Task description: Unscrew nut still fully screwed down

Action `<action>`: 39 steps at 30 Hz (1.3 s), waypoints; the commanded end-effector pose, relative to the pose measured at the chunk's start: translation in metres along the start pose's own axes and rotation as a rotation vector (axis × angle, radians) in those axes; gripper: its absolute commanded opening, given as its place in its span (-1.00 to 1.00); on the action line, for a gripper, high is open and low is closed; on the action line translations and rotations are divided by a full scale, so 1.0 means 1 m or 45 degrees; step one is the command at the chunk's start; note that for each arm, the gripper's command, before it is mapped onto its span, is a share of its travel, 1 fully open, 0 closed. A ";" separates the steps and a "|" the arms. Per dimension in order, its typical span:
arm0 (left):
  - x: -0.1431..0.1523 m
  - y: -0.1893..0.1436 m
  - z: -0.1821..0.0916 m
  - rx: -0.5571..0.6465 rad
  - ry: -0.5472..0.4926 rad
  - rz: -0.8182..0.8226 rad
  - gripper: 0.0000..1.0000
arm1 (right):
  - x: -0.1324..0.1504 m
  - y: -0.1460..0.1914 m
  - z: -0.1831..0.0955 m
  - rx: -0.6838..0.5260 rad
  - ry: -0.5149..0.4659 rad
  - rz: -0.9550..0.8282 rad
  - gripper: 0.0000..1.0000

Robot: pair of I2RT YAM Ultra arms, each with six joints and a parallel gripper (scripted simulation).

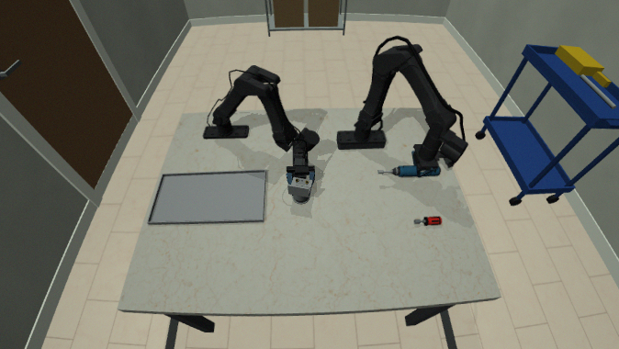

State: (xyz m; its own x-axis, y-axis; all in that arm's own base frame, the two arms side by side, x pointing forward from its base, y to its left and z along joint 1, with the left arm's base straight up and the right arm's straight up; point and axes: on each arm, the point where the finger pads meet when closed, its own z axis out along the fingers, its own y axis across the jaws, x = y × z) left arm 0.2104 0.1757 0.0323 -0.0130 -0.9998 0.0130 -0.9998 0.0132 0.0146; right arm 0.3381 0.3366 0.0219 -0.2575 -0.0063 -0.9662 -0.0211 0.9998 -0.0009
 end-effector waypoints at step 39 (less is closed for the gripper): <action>-0.006 -0.006 -0.072 0.057 -0.062 -0.006 -0.17 | -0.016 0.007 0.003 -0.005 -0.029 0.050 0.17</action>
State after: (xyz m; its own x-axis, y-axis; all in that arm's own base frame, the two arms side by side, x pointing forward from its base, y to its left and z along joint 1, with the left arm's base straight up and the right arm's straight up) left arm 0.2132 0.1780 0.0811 -0.0131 -0.9999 0.0064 -0.9999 0.0131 0.0068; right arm 0.3381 0.3366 0.0219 -0.2575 -0.0063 -0.9662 -0.0211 0.9998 -0.0009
